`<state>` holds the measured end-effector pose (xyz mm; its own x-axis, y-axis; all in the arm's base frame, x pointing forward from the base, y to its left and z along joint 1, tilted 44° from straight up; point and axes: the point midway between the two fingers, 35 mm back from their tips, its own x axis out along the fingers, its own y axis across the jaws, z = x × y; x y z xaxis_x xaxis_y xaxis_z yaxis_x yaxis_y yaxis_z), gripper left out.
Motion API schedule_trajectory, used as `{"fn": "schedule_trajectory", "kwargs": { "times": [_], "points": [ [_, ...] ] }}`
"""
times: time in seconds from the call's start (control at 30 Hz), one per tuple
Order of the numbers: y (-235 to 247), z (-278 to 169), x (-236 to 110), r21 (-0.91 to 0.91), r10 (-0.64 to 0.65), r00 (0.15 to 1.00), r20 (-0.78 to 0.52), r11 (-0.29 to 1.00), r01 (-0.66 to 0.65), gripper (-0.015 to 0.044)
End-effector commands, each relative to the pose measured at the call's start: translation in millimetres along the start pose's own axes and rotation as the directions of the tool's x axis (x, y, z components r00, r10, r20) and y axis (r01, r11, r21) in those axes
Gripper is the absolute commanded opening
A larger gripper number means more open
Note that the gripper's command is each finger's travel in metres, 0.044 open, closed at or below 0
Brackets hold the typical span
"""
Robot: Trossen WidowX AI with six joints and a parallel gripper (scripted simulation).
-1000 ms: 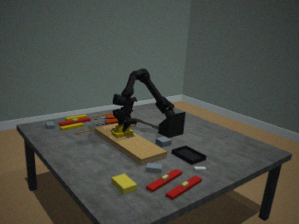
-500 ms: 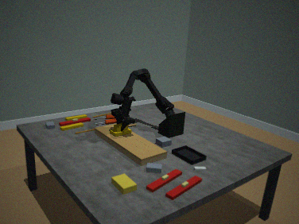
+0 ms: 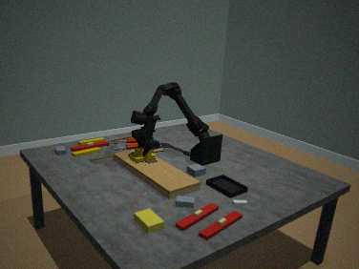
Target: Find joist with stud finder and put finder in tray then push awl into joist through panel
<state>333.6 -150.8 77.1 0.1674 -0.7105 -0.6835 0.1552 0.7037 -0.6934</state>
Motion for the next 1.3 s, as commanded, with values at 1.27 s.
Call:
{"fn": "schedule_trajectory", "kwargs": {
  "times": [1.27],
  "points": [
    [-58.3, -0.4, 0.0, 0.000, -0.004, 1.000, -0.002, 1.000, 0.004, 0.0000]
  ]
}}
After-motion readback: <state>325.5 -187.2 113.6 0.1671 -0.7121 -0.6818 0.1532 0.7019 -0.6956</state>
